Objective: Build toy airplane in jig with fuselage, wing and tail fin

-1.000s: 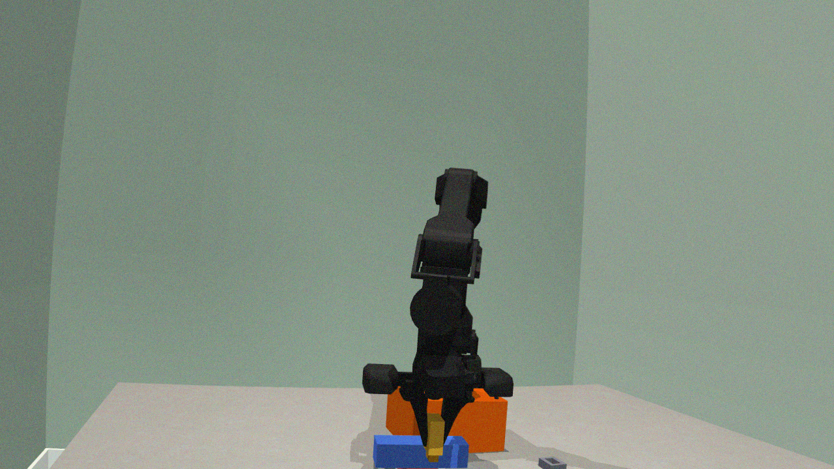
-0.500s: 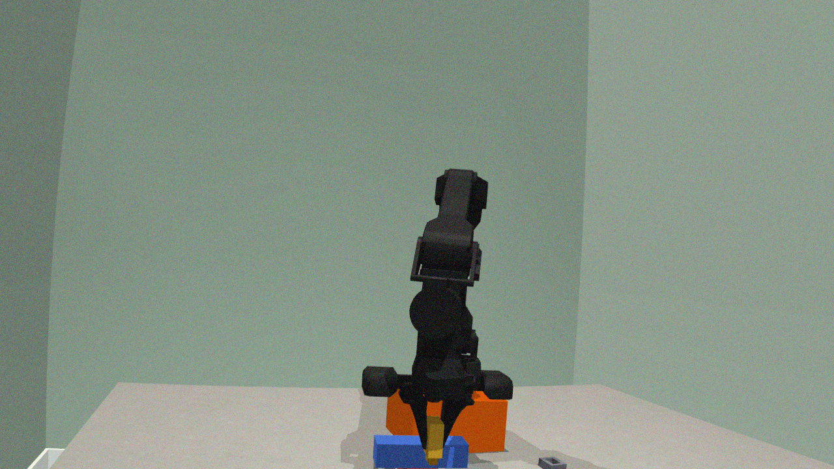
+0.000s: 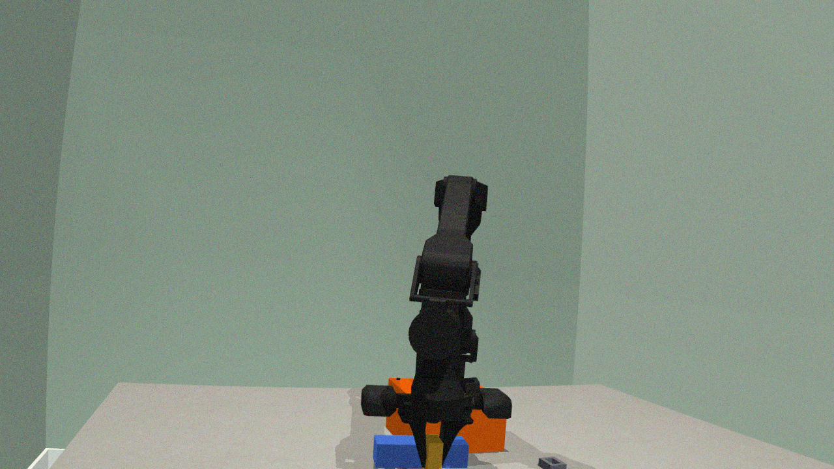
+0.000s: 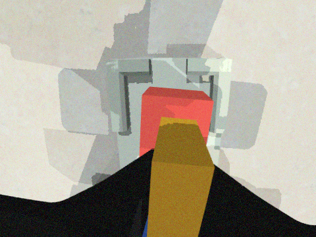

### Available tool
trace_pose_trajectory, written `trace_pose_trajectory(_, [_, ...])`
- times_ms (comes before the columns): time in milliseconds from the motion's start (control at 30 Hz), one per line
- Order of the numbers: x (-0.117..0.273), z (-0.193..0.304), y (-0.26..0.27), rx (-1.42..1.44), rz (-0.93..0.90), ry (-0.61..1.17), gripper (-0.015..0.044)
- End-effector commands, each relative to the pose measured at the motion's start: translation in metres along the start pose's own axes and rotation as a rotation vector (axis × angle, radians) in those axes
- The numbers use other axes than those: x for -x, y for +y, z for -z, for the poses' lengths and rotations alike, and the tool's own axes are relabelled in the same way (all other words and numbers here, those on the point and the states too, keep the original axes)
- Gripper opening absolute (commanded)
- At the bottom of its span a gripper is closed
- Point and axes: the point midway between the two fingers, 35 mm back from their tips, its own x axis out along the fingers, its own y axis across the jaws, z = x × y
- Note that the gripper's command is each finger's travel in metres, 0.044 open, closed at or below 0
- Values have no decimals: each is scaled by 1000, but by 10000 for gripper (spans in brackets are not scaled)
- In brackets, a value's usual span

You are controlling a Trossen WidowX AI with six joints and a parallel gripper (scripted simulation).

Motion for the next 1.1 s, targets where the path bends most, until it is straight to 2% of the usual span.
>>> trace_pose_trajectory(0, [-6, 0, 1, 1, -3, 0, 65])
trace_pose_trajectory(200, [-13, 0, 1, 1, -3, 0, 65])
trace_pose_trajectory(467, [-11, 1, 0, 1, -1, 2, 0])
trace_pose_trajectory(600, [-11, 1, 0, 1, -1, 2, 0])
trace_pose_trajectory(933, [-11, 1, 0, 1, -1, 2, 260])
trace_pose_trajectory(1067, [-11, 1, 0, 1, -1, 2, 260])
